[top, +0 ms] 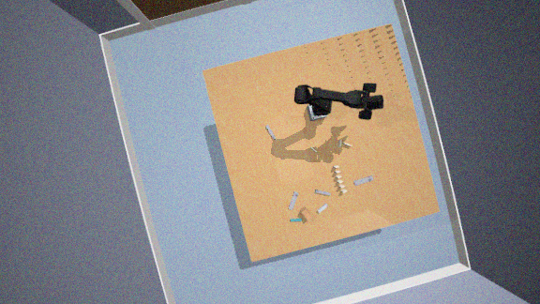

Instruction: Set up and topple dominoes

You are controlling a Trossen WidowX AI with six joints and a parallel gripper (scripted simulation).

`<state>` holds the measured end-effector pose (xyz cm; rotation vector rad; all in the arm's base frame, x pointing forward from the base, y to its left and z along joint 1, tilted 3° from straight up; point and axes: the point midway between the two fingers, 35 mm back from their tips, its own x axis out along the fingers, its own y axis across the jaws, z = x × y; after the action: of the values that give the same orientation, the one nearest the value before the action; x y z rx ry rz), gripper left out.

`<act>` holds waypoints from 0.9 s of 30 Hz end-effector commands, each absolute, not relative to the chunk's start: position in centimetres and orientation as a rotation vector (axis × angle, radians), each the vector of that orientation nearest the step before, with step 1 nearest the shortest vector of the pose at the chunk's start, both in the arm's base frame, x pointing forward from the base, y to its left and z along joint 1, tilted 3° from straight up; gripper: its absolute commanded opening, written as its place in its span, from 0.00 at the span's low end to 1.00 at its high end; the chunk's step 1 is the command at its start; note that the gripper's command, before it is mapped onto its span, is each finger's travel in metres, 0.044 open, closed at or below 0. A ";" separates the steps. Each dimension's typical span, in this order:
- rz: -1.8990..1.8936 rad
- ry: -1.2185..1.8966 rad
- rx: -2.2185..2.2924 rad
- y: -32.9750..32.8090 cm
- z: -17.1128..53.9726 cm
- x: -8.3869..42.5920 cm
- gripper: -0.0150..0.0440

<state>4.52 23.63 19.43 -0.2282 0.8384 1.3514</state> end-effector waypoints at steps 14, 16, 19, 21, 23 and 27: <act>1.428 0.529 -1.332 19.5 12.8 16.8 1.00; 1.451 0.517 -1.405 18.9 12.3 17.5 1.00; 1.494 0.501 -1.511 17.9 11.5 18.6 1.00; 1.526 0.489 -1.579 17.3 11.0 19.2 1.00; 1.562 0.477 -1.644 16.5 10.5 19.9 1.00; 1.646 0.450 -1.767 15.0 9.5 21.0 1.00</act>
<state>16.67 19.47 12.60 -1.3259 0.5282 1.4352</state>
